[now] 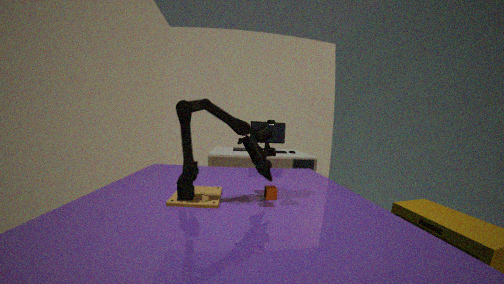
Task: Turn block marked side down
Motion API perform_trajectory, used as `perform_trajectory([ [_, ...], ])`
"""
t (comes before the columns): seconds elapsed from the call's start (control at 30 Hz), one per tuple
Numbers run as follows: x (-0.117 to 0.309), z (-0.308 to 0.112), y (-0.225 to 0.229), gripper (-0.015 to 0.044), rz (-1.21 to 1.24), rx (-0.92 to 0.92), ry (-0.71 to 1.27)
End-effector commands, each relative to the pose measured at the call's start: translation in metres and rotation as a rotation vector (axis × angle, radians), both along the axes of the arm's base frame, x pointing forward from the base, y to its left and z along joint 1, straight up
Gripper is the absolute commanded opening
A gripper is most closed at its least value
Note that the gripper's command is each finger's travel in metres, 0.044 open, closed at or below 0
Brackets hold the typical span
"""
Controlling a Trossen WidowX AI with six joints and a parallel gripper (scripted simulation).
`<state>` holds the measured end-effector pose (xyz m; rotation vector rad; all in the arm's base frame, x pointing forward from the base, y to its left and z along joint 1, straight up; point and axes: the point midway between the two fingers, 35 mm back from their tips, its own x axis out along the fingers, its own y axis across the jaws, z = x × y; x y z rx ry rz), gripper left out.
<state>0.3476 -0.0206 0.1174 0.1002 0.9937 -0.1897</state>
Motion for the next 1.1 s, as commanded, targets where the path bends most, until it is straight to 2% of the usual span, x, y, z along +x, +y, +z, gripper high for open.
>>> perform_trajectory([
  [0.0, -0.004, 0.005, 0.001, 0.044, -0.003, 0.014, 0.026],
  [0.53, 0.026, 0.028, -0.006, 0.044, -0.002, 0.113, 0.505],
  [0.73, 0.027, 0.027, -0.006, 0.044, -0.002, 0.118, 0.526],
  [0.87, 0.028, -0.004, -0.006, 0.044, -0.002, 0.118, 0.526],
  [1.07, 0.029, -0.016, -0.006, 0.044, -0.002, 0.118, 0.526],
])
